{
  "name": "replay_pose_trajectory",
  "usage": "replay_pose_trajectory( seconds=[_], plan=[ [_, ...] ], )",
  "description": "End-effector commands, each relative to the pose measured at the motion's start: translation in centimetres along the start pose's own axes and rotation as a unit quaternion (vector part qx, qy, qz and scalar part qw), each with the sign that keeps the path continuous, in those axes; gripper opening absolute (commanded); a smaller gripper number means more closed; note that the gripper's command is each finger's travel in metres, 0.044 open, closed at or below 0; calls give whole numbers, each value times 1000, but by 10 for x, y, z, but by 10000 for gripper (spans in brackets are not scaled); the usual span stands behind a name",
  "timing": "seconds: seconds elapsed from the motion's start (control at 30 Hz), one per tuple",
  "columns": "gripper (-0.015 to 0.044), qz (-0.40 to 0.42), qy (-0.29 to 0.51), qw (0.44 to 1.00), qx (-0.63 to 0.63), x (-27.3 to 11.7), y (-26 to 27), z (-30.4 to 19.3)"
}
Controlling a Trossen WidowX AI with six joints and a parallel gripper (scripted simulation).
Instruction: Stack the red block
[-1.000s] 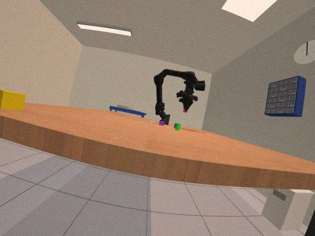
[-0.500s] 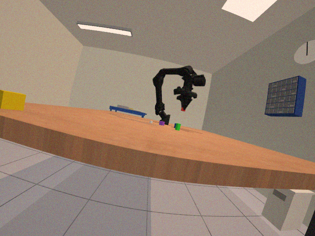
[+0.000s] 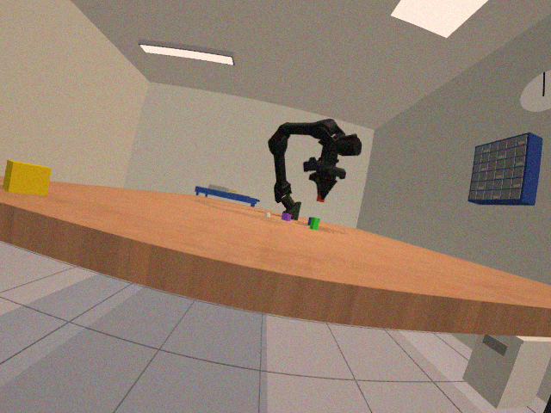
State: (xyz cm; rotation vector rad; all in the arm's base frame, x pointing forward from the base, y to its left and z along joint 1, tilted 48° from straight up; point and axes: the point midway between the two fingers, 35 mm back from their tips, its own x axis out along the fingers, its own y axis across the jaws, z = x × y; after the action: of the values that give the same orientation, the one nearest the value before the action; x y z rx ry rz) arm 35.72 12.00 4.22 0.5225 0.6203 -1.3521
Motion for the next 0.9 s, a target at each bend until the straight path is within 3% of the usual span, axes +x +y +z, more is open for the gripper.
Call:
replay_pose_trajectory(
  seconds=[0.0, 0.5, 0.87],
  plan=[
    [0, -2, -3, 1000, -1, 15, -1, 2],
    [0, -2, -4, 1000, -1, 57, 0, 4],
    [0, -2, -4, 1000, -1, 58, 0, 4]
  ],
)
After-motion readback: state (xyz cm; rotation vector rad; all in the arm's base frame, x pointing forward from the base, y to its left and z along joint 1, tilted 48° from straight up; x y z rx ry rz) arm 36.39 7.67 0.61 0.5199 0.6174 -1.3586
